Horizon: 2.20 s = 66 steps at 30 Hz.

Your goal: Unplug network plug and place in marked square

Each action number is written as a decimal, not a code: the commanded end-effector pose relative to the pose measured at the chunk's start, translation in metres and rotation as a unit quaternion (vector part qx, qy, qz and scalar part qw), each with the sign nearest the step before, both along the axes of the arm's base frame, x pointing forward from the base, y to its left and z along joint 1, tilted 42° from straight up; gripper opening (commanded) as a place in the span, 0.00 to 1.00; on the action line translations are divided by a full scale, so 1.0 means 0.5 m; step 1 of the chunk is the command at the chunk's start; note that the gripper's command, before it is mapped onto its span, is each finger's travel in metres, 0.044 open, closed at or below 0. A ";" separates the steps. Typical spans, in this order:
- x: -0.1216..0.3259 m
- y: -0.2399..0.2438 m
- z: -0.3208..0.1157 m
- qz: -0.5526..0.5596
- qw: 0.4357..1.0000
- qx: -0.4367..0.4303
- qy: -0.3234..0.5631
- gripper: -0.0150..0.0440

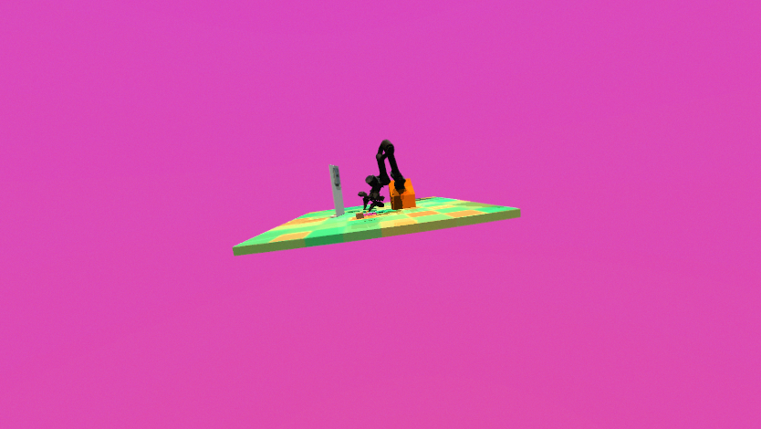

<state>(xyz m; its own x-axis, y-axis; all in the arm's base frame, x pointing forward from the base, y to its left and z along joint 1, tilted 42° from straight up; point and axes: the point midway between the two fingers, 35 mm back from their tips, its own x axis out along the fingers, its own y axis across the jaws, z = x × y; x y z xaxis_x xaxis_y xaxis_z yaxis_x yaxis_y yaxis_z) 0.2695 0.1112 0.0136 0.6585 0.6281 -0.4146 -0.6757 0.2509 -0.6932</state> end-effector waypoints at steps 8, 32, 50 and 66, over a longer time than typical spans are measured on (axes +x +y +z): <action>-0.010 -0.011 0.008 0.001 1.000 -0.001 -0.001 0.52; -0.025 -0.033 0.020 0.001 1.000 -0.002 0.000 0.52; -0.021 -0.053 0.031 0.002 1.000 -0.007 0.003 0.52; -0.020 -0.071 0.044 0.003 1.000 -0.010 0.005 0.52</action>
